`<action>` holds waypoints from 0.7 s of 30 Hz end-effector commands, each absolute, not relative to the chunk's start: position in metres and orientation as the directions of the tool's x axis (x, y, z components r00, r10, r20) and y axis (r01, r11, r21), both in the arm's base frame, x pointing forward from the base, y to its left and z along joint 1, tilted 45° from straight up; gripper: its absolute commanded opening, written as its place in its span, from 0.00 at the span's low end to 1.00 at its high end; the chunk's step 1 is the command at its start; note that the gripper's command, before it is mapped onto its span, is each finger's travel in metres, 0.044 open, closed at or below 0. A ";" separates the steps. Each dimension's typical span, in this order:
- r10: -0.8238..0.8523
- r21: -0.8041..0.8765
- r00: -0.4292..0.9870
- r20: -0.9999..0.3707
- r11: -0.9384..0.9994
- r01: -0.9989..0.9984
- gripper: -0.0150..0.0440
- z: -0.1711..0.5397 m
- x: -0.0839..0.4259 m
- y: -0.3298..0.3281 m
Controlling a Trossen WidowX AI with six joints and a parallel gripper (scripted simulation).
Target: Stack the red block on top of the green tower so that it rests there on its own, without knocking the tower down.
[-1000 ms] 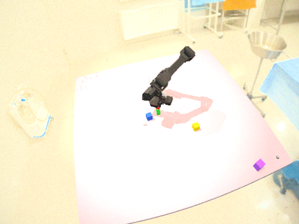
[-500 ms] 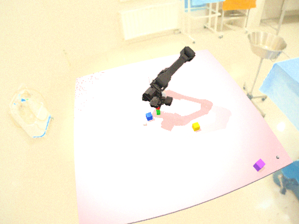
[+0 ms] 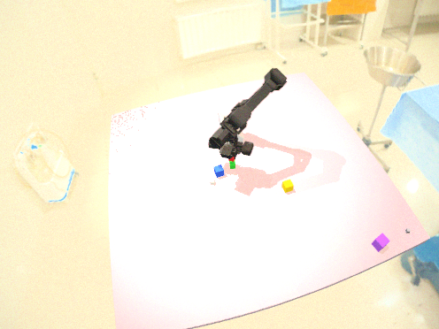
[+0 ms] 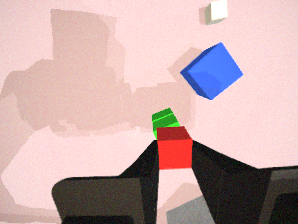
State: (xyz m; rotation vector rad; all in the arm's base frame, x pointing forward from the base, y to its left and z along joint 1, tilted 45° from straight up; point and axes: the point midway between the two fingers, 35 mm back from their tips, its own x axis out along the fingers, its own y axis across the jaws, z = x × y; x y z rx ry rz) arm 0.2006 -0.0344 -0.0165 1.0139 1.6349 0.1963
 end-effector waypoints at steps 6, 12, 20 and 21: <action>0.696 0.606 0.017 -0.718 0.614 0.506 0.70 -0.017 0.200 -0.034; 0.696 0.606 0.017 -0.718 0.614 0.506 0.97 -0.017 0.200 -0.034; 0.696 0.606 0.017 -0.718 0.614 0.506 1.00 -0.017 0.200 -0.034; 0.696 0.606 0.017 -0.718 0.614 0.506 1.00 -0.017 0.200 -0.034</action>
